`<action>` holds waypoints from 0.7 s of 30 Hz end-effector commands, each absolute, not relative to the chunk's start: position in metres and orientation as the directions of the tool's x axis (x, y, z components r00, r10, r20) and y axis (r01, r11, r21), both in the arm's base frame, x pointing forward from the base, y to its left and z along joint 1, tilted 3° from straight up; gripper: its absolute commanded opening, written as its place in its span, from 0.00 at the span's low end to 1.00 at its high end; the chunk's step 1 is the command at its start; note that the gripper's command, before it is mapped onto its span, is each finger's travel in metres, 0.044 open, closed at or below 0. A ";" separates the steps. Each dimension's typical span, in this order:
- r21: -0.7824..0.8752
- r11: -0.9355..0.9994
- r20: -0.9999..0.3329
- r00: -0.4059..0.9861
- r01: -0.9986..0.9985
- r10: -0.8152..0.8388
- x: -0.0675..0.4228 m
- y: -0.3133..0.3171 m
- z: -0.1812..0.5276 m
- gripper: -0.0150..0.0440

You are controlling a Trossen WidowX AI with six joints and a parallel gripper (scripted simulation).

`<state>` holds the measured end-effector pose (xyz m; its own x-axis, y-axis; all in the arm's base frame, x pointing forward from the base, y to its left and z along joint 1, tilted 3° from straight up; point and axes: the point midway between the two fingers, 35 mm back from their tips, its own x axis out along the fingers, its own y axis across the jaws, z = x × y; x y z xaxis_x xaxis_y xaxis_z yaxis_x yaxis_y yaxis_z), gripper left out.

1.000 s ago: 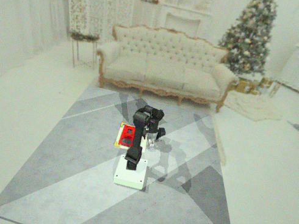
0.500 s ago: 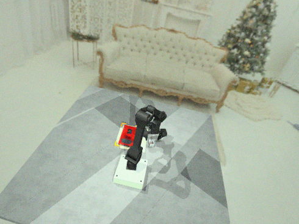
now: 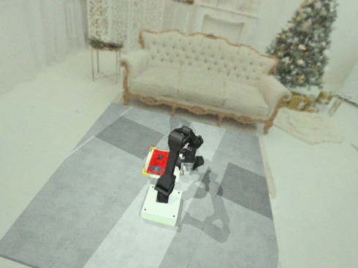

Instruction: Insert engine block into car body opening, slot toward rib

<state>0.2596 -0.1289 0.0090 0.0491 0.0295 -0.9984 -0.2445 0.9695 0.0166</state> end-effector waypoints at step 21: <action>0.019 0.969 -0.998 0.051 -0.246 0.032 0.260 -0.128 0.003 0.43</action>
<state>0.2594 -0.1283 0.0031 0.0485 0.0304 -0.9984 -0.2455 0.9692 0.0176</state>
